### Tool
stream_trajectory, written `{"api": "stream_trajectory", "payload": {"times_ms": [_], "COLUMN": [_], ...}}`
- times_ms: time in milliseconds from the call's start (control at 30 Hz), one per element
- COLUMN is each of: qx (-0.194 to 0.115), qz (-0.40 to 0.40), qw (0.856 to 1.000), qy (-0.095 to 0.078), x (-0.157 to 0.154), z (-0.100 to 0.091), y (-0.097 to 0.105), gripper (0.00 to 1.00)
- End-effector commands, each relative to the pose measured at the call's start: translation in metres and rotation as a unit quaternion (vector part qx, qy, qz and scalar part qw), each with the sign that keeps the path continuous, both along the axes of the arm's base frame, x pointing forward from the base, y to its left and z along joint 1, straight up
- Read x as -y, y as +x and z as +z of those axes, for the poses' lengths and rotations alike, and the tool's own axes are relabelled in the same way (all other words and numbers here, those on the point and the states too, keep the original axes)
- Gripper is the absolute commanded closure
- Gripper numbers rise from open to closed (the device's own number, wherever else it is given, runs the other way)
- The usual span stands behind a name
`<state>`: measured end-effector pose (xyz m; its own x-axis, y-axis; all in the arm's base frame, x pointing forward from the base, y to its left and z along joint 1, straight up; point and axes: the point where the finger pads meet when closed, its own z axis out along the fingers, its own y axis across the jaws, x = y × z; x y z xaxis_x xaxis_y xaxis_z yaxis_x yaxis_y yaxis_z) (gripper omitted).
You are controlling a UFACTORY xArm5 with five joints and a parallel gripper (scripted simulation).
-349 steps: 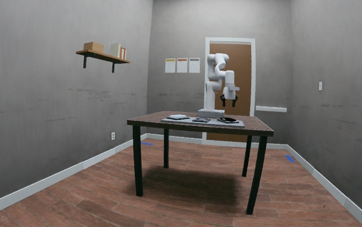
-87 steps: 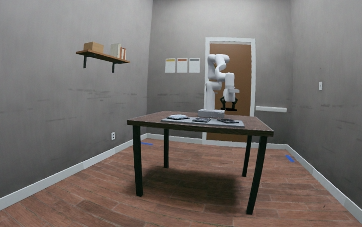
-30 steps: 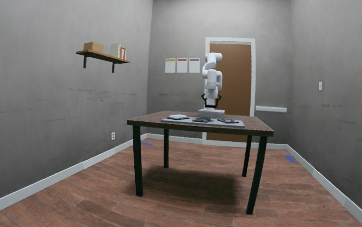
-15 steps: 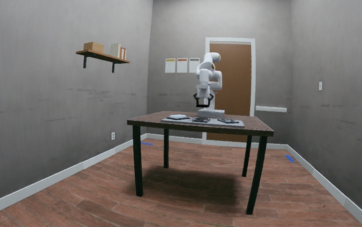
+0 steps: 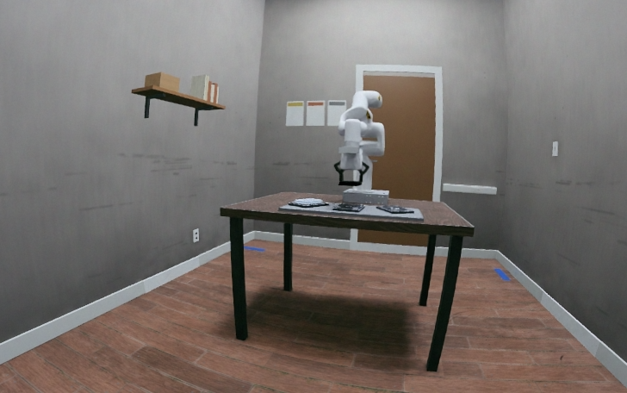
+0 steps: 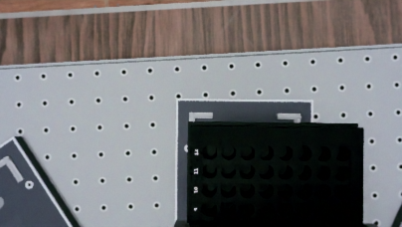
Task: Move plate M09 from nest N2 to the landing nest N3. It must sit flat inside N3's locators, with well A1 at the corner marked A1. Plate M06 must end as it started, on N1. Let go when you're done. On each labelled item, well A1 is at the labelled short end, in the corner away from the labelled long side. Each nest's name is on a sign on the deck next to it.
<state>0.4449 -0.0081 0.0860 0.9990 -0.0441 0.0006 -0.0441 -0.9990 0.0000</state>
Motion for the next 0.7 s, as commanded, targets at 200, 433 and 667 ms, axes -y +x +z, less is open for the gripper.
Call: {"api": "stream_trajectory", "payload": {"times_ms": [200, 433, 667], "qx": [0.002, 0.002, 0.002], "qz": [0.0, 0.0, 0.0], "qw": [1.0, 1.0, 1.0], "qy": [-0.001, -0.001, -0.001], "x": [0.0, 0.0, 0.0], "z": [-0.002, -0.014, -0.022], "y": [0.001, 0.002, 0.002], "gripper": [1.0, 1.0, 1.0]}}
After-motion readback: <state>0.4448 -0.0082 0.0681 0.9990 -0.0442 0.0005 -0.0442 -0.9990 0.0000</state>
